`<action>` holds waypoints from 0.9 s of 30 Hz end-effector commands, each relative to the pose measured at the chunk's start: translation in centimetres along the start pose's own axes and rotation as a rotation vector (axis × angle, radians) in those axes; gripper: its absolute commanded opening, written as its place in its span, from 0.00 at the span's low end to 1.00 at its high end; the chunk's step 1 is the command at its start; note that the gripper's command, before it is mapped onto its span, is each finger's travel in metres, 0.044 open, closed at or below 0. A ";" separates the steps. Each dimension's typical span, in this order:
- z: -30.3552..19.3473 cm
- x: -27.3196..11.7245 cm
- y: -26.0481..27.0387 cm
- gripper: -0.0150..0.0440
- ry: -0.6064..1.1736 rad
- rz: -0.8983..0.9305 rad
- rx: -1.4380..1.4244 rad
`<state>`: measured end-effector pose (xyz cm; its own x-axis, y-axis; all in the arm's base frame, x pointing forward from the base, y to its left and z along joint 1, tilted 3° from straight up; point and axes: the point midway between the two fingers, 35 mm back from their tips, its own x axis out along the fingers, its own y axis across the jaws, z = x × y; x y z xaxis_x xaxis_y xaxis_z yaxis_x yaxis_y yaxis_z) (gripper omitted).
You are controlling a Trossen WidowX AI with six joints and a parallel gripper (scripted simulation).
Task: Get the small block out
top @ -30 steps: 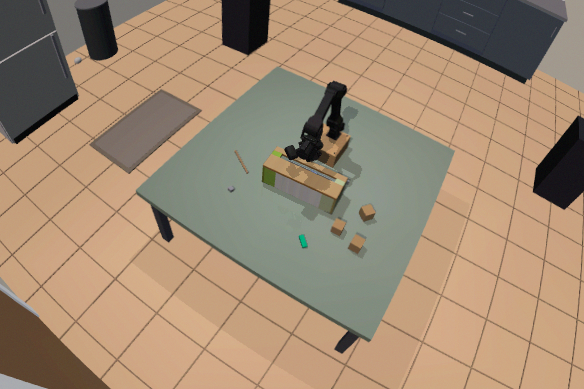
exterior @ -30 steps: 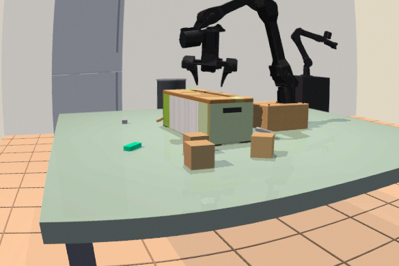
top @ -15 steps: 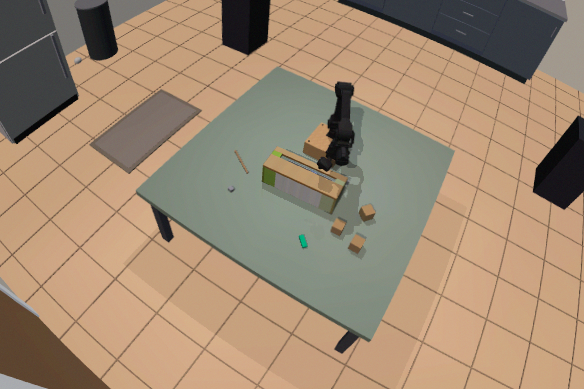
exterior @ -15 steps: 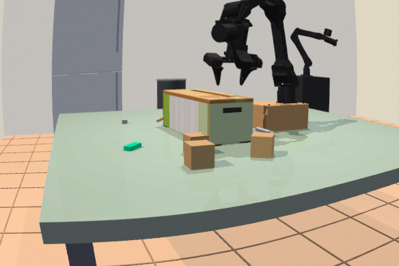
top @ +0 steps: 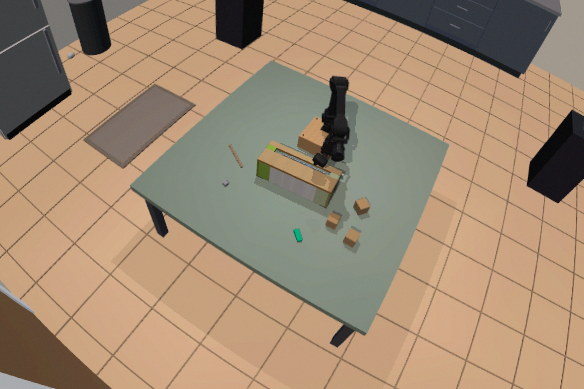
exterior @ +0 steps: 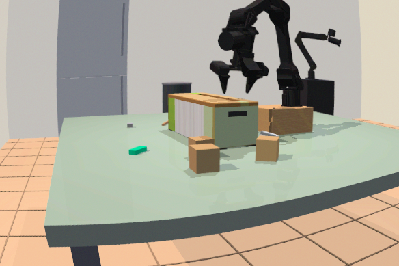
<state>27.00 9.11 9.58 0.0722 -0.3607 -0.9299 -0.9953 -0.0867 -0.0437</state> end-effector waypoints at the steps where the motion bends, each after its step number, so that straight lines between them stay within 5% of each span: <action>1: 0.4 0.9 0.2 0.93 0.001 0.009 -0.005; 27: 2.1 4.8 0.8 0.93 0.001 0.010 -0.005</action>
<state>26.76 9.35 5.18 0.0719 -0.3605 -0.9300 -0.9950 -0.0909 -0.0417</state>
